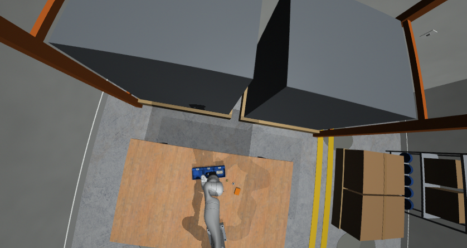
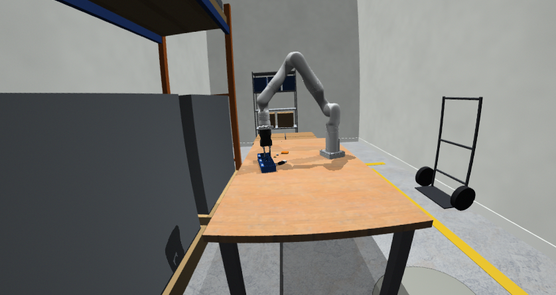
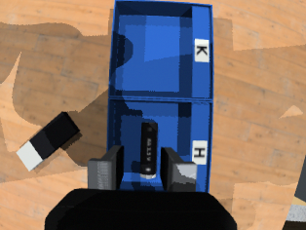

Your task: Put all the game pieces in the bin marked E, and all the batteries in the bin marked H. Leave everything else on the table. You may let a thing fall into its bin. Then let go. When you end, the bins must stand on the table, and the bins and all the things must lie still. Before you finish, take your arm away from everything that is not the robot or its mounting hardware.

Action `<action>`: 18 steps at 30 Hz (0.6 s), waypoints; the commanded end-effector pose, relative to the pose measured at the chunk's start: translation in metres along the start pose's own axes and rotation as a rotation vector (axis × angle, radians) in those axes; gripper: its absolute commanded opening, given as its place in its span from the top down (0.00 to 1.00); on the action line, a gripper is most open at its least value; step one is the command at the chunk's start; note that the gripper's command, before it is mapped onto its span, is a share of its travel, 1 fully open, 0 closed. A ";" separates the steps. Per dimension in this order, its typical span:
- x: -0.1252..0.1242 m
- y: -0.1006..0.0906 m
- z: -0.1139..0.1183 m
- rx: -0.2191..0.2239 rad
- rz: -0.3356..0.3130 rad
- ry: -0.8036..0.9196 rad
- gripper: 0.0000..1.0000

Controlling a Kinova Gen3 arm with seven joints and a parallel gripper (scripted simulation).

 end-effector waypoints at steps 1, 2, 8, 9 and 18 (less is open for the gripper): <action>-0.002 -0.011 0.004 0.018 0.003 -0.003 0.40; -0.002 -0.013 0.004 0.018 0.003 -0.003 0.40; -0.002 -0.013 0.004 0.018 0.003 -0.004 0.40; -0.002 -0.013 0.004 0.018 0.003 -0.004 0.40; -0.002 -0.037 0.004 0.018 0.003 -0.004 0.00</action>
Point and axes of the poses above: the point where the finger pads meet when closed, its own y axis out along the fingers, its own z axis across the jaws, x = y × z, the point moved 9 cm from there along -y, back along the fingers, and after that the axes turned 5 degrees about -y, right-handed, at the moved point
